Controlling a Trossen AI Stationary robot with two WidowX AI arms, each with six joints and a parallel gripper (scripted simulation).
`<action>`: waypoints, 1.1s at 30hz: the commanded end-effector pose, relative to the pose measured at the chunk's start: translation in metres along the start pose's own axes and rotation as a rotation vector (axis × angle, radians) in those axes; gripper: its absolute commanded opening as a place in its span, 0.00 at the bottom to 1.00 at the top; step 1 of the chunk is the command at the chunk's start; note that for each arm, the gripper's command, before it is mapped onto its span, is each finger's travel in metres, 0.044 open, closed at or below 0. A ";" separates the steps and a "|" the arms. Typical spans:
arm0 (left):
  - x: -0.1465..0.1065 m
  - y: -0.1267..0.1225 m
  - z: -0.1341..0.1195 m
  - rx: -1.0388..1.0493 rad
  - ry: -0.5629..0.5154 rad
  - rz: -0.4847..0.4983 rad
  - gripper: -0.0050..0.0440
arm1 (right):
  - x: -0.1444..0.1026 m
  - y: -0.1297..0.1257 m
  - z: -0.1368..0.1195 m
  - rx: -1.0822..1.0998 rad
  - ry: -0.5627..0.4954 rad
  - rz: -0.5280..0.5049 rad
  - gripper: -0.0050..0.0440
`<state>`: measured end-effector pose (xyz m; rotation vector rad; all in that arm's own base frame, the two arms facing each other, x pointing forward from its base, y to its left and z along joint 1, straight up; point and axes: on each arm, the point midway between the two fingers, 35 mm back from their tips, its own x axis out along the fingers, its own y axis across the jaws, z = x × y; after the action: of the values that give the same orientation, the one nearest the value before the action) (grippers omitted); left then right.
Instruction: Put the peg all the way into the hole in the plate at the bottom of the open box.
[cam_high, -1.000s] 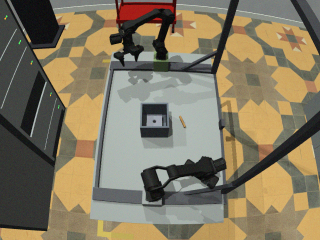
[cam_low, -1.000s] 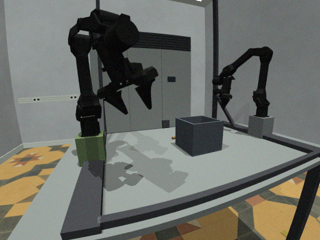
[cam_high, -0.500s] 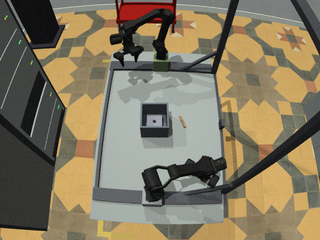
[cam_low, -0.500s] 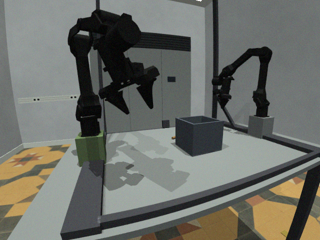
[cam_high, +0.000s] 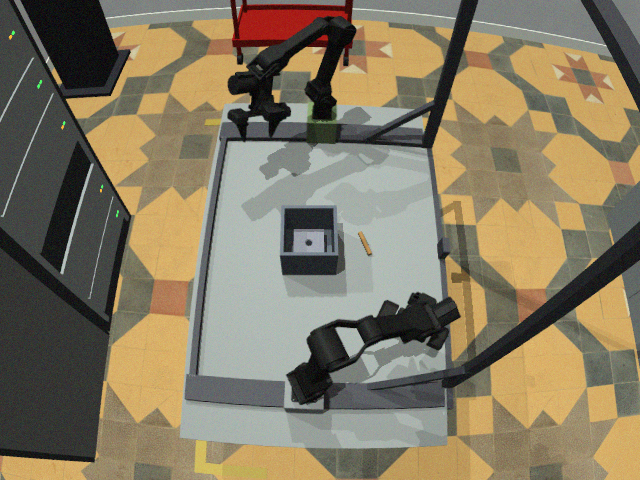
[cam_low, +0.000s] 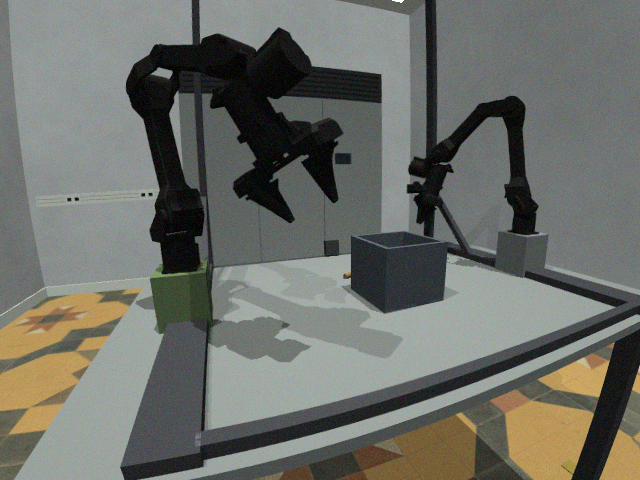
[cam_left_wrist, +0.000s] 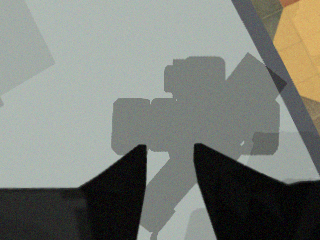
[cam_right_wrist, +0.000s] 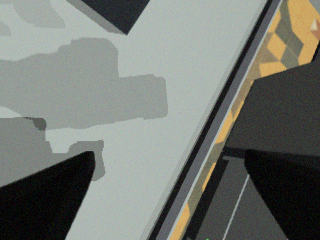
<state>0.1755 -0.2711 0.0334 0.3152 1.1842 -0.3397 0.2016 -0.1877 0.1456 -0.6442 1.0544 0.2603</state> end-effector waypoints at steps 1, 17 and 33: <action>0.022 0.000 0.042 -0.061 -0.121 0.023 0.36 | -0.001 -0.012 0.026 0.033 -0.010 -0.121 1.00; 0.085 0.036 0.112 -0.235 -0.364 0.161 0.36 | -0.013 -0.024 0.106 0.173 -0.228 -0.351 1.00; 0.140 0.102 0.153 -0.434 -0.595 0.344 0.36 | -0.056 -0.010 0.193 0.394 -0.638 -0.441 1.00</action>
<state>0.3718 -0.2608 -0.0394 0.0587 0.6523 0.0810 0.3155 -0.0912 0.2431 -0.4275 0.4257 -0.1151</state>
